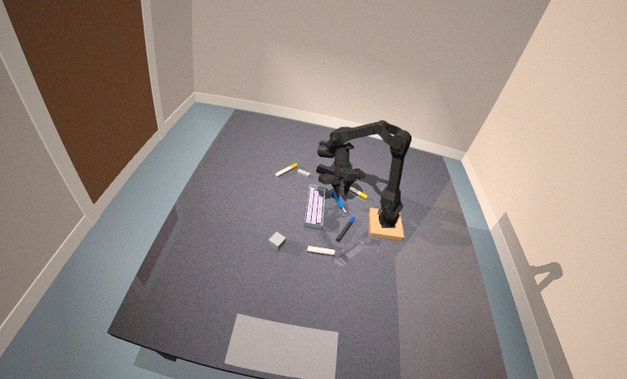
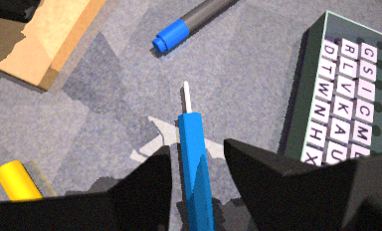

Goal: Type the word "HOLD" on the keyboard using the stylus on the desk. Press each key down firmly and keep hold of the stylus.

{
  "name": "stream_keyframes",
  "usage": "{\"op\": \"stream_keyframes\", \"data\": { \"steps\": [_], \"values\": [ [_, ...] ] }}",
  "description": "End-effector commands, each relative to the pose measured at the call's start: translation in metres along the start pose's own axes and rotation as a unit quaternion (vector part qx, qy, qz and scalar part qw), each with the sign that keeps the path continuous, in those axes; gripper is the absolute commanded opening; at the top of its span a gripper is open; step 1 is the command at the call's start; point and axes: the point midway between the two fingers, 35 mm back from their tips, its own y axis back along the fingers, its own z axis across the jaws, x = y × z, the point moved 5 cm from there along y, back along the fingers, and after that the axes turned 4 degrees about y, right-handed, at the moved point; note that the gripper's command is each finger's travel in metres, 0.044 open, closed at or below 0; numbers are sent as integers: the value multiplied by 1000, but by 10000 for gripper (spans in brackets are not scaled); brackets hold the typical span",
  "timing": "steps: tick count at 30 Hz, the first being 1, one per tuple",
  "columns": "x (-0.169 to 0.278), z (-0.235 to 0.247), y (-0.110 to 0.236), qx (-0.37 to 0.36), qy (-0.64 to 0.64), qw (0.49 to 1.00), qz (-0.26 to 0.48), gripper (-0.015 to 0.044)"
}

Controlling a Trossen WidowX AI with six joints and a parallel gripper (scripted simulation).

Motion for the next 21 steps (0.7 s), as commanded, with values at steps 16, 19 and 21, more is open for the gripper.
{"op": "stream_keyframes", "data": {
  "steps": [16, 19, 21],
  "values": [
    [8, 0, -17, 1, 1, 1000, -2, 150],
    [10, 0, -19, 1, 1, 1000, -2, 150],
    [11, 0, -21, 1, 1, 1000, -2, 150]
  ]
}}
